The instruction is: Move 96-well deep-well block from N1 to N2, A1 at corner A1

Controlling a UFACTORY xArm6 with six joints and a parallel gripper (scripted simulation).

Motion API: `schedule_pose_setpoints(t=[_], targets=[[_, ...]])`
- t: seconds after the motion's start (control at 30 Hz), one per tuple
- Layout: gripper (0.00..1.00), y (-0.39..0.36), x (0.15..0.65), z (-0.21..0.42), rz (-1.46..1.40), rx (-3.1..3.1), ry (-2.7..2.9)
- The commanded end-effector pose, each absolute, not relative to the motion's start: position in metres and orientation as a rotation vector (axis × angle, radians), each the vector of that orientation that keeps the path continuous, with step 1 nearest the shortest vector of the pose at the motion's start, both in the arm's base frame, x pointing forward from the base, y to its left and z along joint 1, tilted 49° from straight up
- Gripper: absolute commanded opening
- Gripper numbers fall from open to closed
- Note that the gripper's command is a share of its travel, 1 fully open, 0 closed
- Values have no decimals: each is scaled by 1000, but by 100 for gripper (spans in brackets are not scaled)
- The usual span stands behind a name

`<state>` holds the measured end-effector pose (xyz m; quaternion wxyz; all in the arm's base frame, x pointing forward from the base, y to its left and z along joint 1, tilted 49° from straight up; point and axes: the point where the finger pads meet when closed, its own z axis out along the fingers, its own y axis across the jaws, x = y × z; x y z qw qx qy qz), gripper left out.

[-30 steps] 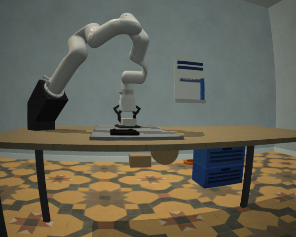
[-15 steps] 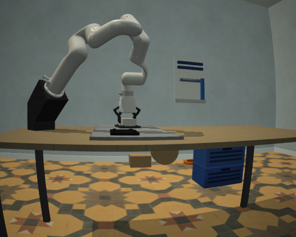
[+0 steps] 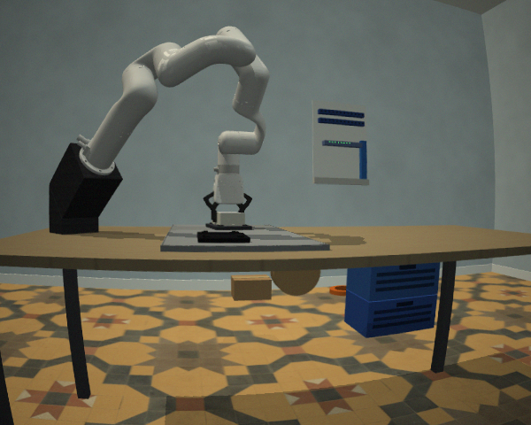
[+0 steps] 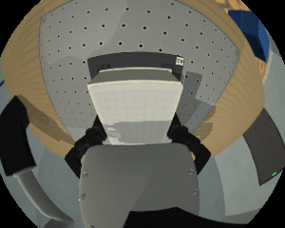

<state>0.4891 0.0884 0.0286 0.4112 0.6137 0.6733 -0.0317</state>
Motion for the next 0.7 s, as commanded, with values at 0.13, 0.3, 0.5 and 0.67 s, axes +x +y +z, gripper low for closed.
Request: schedule_pose_setpoints(t=[0.13, 0.3, 0.5, 0.67], targets=[[100, 90, 490, 29, -77, 1544, 1695], [0, 90, 489, 30, -77, 1544, 1695], [0, 90, 489, 30, -77, 1544, 1695], [0, 90, 489, 29, -77, 1544, 1695]])
